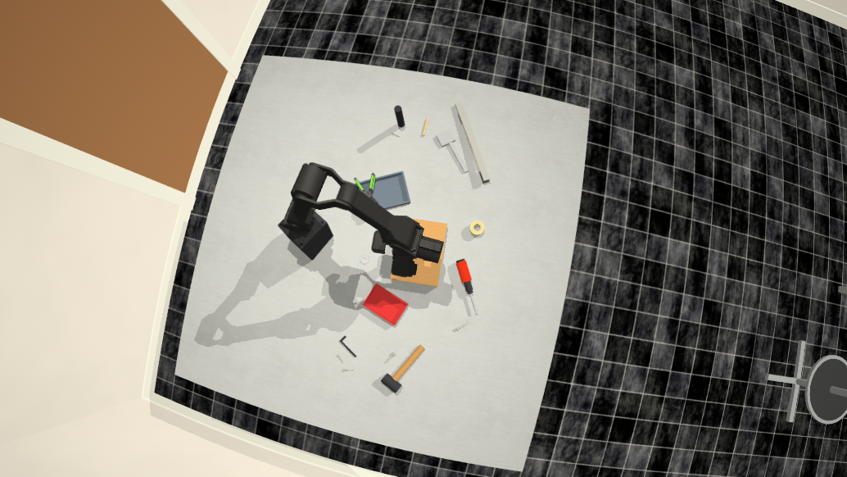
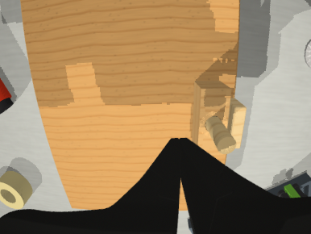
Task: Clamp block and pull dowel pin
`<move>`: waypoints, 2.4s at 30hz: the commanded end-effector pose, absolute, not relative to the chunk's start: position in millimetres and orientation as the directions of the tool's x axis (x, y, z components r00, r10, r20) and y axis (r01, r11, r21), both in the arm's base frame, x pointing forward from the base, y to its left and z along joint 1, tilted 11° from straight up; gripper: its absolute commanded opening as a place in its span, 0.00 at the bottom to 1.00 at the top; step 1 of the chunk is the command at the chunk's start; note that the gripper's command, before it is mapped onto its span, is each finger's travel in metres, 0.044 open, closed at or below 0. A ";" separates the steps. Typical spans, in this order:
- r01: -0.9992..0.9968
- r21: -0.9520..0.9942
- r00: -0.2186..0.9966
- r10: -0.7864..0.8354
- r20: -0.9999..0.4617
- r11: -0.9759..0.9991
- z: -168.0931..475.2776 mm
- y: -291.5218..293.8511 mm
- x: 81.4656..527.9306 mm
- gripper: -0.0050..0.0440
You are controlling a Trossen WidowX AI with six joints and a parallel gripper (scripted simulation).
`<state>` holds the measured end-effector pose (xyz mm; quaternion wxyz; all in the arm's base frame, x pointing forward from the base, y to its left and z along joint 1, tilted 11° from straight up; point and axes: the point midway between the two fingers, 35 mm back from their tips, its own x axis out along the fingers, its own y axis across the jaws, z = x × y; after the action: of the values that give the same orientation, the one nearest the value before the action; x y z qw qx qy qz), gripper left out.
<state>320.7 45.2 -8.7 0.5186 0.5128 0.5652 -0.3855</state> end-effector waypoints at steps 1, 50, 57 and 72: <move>0.978 0.104 0.071 0.180 -0.981 0.180 9.0 43.0 321.5 0.10; 0.979 0.100 0.068 0.179 -0.982 0.180 7.5 41.7 328.7 0.10; 0.979 0.100 0.068 0.179 -0.982 0.180 -0.4 43.2 329.8 0.10; 0.979 0.100 0.068 0.179 -0.982 0.180 -22.8 47.2 331.6 0.10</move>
<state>335.9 46.4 -12.0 0.5270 0.5163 0.5602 -0.3767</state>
